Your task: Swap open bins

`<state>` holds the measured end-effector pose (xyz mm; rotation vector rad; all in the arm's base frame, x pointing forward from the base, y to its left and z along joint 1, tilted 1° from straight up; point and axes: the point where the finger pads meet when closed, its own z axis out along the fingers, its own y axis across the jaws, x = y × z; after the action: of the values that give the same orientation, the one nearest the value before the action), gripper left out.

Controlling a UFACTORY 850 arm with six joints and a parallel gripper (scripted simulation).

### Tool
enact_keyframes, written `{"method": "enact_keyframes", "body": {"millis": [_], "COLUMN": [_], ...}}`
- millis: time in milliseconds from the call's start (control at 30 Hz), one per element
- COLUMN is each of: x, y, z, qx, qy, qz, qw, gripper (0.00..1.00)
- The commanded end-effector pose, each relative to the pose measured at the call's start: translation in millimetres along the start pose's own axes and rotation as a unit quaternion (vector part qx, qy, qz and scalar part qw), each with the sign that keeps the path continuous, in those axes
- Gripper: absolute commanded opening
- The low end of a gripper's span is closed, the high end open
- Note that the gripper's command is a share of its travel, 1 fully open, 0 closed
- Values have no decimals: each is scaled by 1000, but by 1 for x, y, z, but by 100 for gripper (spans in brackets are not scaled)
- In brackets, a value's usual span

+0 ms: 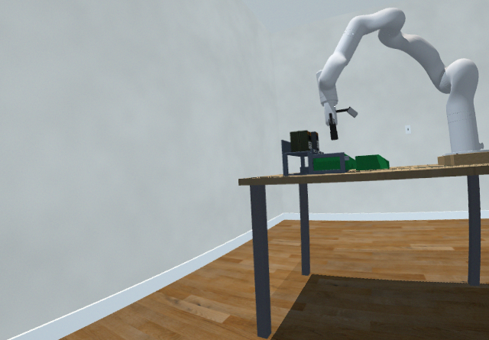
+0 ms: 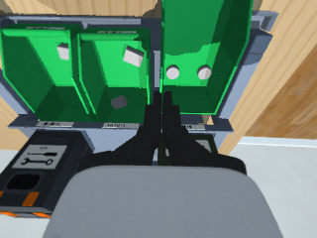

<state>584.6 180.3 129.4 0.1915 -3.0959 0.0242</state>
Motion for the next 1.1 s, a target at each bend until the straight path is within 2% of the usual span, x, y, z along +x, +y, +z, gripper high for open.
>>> {"method": "enact_keyframes", "body": {"millis": [0,367,600,700,800,867,900,1067], "x": [-1,0,14,27,42,42,47,76], "y": [0,1,9,15,22,22,24,35], "z": [-1,-1,4,9,14,14,15,24], "qx": [0,0,0,0,-3,-3,-4,-13], "qy": [-1,-1,-4,-7,-7,-7,-8,-4], "qz": [0,7,110,194,244,244,300,385], "qw": [1000,1000,994,981,970,970,954,923], "gripper": [0,0,0,0,0,0,0,0]}}
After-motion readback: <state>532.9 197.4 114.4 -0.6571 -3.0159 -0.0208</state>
